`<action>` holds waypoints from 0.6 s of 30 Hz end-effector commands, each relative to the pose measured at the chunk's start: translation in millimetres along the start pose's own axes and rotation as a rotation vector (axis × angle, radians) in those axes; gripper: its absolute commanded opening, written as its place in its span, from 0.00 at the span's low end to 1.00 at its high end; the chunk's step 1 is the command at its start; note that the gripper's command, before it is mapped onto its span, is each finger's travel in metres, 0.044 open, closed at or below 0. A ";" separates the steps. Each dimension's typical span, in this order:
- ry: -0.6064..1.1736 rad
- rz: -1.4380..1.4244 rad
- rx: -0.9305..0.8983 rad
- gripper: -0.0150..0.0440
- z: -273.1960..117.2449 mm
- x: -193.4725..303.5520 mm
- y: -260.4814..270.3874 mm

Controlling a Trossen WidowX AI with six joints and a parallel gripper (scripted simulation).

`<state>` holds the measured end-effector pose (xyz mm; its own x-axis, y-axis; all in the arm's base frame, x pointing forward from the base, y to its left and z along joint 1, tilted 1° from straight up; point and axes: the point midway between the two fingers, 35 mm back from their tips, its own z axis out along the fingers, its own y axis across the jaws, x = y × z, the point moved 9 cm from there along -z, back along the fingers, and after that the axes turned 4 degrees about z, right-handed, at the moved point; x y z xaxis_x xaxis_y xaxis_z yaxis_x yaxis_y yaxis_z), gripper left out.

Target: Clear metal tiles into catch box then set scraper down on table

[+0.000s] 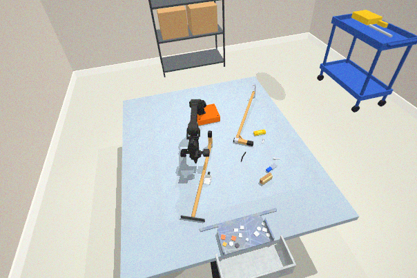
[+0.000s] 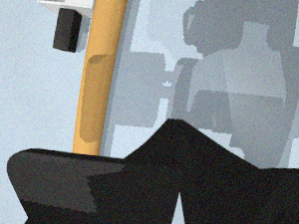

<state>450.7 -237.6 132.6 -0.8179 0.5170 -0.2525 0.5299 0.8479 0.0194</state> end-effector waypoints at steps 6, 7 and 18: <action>0.015 -0.006 0.002 0.25 27.5 7.2 -0.3; 0.016 -0.006 0.002 0.25 30.0 8.0 -0.4; 0.018 -0.006 0.002 0.25 38.8 10.1 2.7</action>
<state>451.1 -236.3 94.2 -0.8238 0.5166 -0.2336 0.5275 0.8493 0.0179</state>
